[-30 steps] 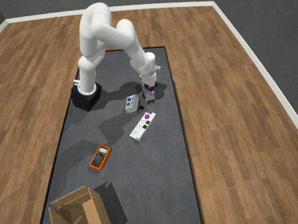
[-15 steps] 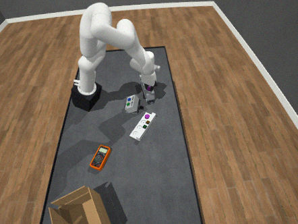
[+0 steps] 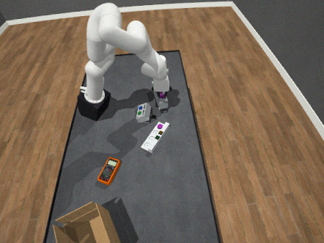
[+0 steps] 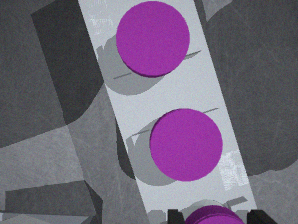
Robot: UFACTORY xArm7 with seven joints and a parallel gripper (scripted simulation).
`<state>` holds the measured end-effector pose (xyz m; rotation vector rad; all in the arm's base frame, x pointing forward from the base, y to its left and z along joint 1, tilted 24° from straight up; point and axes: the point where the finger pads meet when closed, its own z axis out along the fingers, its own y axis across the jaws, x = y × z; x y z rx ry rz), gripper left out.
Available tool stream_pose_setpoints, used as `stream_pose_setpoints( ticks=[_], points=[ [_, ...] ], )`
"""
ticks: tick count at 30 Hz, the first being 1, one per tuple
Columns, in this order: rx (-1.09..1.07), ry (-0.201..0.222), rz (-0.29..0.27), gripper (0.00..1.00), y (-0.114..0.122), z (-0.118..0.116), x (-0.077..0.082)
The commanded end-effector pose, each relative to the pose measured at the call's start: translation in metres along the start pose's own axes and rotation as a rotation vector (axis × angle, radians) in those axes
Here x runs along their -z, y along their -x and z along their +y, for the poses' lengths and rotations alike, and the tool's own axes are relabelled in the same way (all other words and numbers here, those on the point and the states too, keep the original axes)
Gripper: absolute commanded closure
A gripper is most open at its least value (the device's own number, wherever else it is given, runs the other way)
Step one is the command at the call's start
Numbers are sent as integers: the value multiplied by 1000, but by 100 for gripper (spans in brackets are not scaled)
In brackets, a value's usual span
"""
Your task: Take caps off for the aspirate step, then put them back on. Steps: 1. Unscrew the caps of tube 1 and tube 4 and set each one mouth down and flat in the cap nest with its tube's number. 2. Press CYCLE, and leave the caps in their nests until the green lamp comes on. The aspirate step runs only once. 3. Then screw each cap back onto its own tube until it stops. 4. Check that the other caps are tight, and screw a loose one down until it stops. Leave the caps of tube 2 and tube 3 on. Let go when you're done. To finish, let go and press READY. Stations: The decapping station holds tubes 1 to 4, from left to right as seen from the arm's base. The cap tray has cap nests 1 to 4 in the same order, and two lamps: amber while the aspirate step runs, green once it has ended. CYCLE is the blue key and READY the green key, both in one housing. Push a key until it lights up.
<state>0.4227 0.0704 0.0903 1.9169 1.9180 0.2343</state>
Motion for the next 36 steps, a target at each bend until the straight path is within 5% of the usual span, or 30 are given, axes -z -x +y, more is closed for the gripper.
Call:
stream_pose_setpoints(
  ticks=[1, 22, 32, 33, 36],
  points=[
    [191, -21, 24, 100, 0, 2, 1],
    [1093, -10, 34, 100, 0, 2, 2],
    [1095, -10, 34, 100, 0, 2, 2],
    [1095, -10, 34, 54, 0, 2, 2],
    [1095, -10, 34, 54, 0, 2, 2]
  ],
)
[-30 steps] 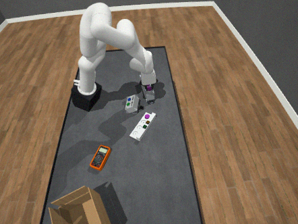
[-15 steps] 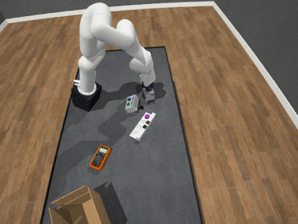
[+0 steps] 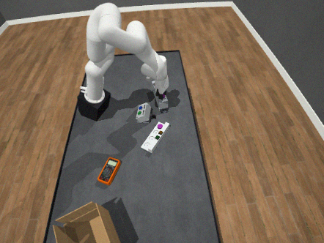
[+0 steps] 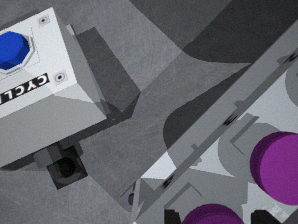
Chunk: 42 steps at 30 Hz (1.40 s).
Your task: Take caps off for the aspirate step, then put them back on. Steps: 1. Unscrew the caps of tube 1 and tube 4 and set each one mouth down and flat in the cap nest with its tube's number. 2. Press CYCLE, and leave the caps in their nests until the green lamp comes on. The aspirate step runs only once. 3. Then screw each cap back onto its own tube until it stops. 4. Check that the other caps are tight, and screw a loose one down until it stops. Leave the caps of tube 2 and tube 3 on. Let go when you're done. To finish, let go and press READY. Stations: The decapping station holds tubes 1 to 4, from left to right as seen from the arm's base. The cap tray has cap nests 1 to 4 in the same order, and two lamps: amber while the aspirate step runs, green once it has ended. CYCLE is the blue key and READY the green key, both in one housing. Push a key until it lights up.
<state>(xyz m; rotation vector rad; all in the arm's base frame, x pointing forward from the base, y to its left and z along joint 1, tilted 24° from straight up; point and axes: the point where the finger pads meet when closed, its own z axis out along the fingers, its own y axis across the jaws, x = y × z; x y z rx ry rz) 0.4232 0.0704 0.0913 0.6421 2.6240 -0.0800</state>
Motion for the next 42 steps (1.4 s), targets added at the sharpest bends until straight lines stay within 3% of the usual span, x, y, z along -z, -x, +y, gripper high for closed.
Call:
stream_pose_setpoints(
  ticks=[1, 9, 13, 16, 18, 31, 33, 42],
  points=[
    [8, -3, 21, 54, 1, 1, 1],
    [8, -3, 21, 54, 1, 1, 1],
    [-294, -6, 21, 54, 1, 1, 1],
    [-323, -6, 21, 54, 1, 1, 1],
    [-488, -8, 21, 54, 1, 1, 1],
    [-1034, -13, 22, 54, 1, 1, 1],
    [-1034, -13, 22, 54, 1, 1, 1],
    [-1468, -18, 20, 54, 1, 1, 1]
  ],
)
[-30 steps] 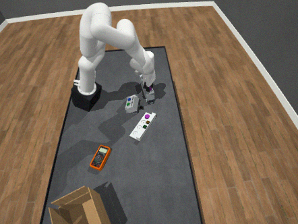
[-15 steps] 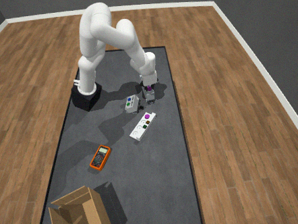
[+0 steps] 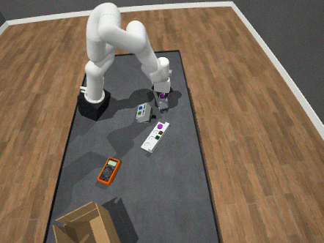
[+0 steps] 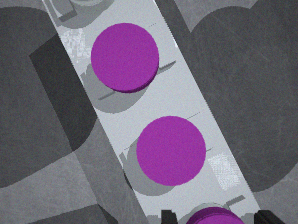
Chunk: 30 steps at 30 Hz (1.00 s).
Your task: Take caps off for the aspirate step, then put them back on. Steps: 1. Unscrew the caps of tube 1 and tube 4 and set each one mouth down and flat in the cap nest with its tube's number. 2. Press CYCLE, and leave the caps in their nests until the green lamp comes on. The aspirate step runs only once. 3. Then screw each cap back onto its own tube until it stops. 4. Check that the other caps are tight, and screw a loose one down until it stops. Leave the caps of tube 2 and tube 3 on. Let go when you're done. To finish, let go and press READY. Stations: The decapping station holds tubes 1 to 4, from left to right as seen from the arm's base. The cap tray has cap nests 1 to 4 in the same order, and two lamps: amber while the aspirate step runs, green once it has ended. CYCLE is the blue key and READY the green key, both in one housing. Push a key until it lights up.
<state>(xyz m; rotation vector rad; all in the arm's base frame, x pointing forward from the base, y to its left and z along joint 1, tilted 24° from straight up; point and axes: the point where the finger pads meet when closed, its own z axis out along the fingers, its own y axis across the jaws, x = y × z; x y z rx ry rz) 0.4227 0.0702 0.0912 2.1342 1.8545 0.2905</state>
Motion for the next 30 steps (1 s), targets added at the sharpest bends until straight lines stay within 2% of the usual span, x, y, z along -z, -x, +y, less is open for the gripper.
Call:
stream_pose_setpoints(
  ticks=[1, 3, 12, 13, 27, 30],
  points=[
    [-270, 55, -42, 54, -1, 2, 1],
    [-323, 59, -44, 54, -1, 2, 1],
    [-323, 59, -44, 54, -1, 2, 1],
    [-323, 59, -44, 100, -1, 2, 1],
    [-323, 59, -44, 100, -1, 2, 1],
    [-173, 55, -48, 100, -1, 2, 1]
  ],
)
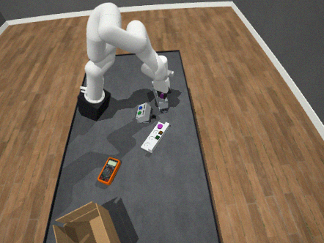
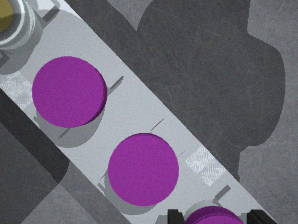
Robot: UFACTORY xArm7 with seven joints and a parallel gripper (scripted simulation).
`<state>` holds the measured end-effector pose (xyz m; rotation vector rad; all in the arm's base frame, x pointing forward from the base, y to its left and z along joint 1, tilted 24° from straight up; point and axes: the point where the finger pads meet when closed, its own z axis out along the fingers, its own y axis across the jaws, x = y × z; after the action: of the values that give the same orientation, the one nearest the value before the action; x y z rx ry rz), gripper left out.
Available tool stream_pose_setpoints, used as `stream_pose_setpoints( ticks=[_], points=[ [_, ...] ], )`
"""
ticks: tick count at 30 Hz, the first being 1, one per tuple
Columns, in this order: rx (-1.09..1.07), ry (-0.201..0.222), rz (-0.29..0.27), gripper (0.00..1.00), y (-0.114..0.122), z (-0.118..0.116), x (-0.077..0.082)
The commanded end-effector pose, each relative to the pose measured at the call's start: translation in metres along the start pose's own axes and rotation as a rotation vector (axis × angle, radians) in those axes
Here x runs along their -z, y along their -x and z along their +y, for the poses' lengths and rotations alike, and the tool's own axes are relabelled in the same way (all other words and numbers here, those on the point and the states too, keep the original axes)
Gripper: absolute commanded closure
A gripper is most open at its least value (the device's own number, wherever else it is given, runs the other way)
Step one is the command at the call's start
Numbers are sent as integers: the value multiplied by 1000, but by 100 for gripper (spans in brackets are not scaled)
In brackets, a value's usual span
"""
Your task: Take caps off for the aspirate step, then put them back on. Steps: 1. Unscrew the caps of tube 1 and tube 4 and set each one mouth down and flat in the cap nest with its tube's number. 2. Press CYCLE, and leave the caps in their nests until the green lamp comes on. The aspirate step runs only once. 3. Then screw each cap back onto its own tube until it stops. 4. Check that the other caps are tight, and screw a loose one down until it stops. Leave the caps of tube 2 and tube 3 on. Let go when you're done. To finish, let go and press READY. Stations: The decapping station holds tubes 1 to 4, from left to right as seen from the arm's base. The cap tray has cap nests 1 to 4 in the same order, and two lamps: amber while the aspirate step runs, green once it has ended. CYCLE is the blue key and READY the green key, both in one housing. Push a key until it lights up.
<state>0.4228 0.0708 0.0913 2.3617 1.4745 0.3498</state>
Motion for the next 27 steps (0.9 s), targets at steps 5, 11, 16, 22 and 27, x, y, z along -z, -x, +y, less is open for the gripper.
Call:
stream_pose_setpoints(
  ticks=[5, 11, 16, 22, 27],
  points=[
    [382, 4, 1, 100, -1, 1, 1],
    [605, 6, 0, 100, -1, 1, 1],
    [826, 4, 0, 100, -1, 1, 1],
    [1079, 8, -2, 100, -1, 1, 1],
    [1289, 9, -3, 100, -1, 1, 1]
  ],
)
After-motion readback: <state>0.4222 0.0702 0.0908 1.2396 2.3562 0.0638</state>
